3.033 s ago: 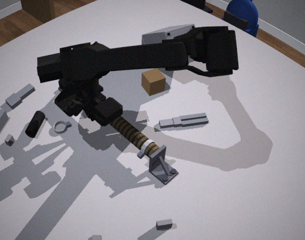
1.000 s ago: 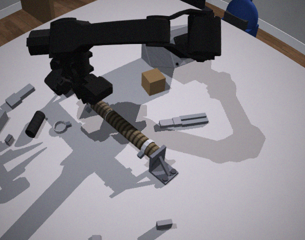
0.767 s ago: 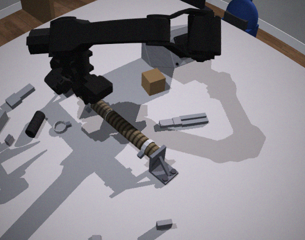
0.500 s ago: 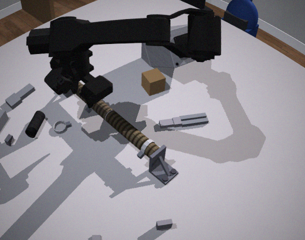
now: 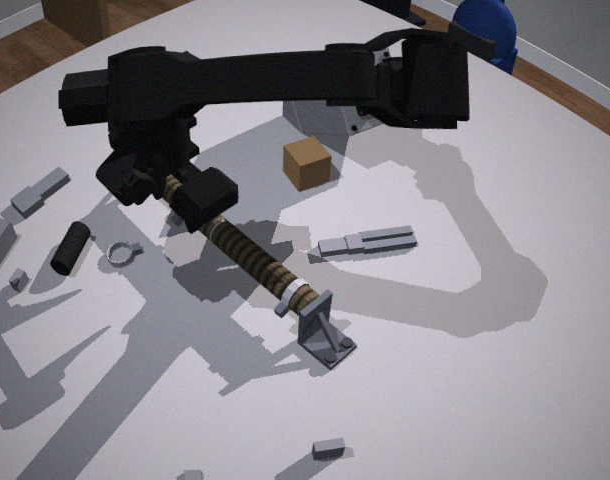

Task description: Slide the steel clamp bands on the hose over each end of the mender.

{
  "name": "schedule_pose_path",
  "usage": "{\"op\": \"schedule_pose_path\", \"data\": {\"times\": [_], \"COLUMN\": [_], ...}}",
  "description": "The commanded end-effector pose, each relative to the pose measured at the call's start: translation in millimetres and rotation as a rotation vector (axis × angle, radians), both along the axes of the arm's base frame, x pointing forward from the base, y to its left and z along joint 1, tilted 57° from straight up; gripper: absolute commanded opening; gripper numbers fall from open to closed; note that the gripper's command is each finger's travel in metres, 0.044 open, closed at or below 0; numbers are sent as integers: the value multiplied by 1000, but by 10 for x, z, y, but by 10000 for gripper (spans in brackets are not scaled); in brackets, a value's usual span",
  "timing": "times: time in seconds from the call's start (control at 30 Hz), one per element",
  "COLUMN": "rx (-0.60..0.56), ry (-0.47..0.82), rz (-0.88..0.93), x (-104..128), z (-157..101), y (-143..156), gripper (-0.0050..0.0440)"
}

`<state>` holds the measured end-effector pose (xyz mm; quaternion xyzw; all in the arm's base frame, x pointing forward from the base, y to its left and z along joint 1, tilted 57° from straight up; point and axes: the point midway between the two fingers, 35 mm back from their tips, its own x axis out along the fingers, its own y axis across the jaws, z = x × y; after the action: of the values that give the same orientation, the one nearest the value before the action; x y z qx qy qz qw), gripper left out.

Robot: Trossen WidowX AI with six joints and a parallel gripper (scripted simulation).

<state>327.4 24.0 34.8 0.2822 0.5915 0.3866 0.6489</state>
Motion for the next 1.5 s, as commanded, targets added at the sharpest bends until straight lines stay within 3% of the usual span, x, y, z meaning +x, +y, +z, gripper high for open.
{"op": "schedule_pose_path", "data": {"times": [0.0, 0.17, 0.27, 1.47], "rx": [-6, 3, 9, 6], "ry": [-31, -33, -33, -33], "rz": [7, 9, 11, 11], "x": [-24, -280, -392, -378], "z": [533, 1212, 1394, 1191], "y": [291, 714, 828, 1129], "gripper": [272, 152, 90, 90]}}
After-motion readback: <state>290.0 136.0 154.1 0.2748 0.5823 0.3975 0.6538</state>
